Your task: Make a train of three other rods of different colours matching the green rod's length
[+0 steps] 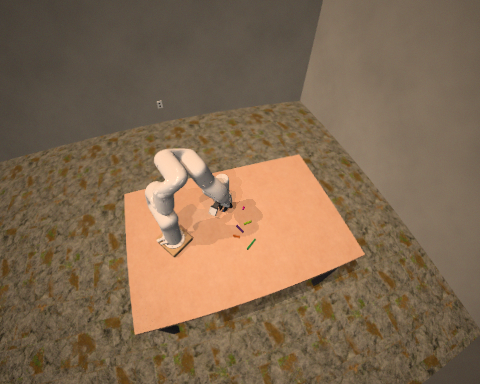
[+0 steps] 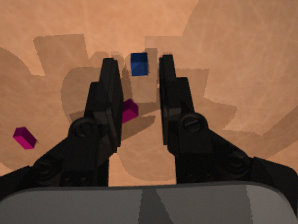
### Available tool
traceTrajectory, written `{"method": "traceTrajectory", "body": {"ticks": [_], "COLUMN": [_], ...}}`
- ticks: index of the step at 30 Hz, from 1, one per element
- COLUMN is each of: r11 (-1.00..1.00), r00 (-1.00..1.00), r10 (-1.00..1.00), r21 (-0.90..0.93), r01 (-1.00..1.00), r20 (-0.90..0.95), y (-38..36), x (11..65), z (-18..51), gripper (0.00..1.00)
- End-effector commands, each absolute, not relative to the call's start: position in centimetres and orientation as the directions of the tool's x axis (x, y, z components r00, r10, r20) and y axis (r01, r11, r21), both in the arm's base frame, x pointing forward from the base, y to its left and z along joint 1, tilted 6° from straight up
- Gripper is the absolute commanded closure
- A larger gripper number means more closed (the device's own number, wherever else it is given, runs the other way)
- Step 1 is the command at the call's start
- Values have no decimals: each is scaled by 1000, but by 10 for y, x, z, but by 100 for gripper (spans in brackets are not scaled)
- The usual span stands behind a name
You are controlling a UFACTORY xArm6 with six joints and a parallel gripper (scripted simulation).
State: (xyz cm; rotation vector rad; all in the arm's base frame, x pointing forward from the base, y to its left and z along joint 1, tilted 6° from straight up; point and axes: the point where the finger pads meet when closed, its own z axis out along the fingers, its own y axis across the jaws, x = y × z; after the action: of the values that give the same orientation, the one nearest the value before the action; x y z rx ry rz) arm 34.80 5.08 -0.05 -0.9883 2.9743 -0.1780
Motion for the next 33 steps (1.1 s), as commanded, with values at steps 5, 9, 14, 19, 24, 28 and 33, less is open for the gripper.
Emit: {"method": "traceTrajectory", "body": {"ticks": [5, 9, 14, 19, 24, 28, 33], "r11": [795, 795, 795, 795, 795, 795, 795], "r00": [-802, -802, -802, -802, -802, -802, -802], "r10": [-597, -597, -597, -597, -597, -597, -597], "r21": [-109, -109, -109, -109, -109, -109, -109], "r01": [-596, -596, -596, -596, -596, -596, -596], "r20": [30, 30, 30, 30, 30, 30, 30], "y": [56, 58, 58, 59, 59, 59, 59], "x": [348, 347, 347, 346, 346, 346, 346], "z": [46, 64, 72, 75, 75, 75, 75], "gripper": [76, 76, 76, 76, 0, 0, 0]}}
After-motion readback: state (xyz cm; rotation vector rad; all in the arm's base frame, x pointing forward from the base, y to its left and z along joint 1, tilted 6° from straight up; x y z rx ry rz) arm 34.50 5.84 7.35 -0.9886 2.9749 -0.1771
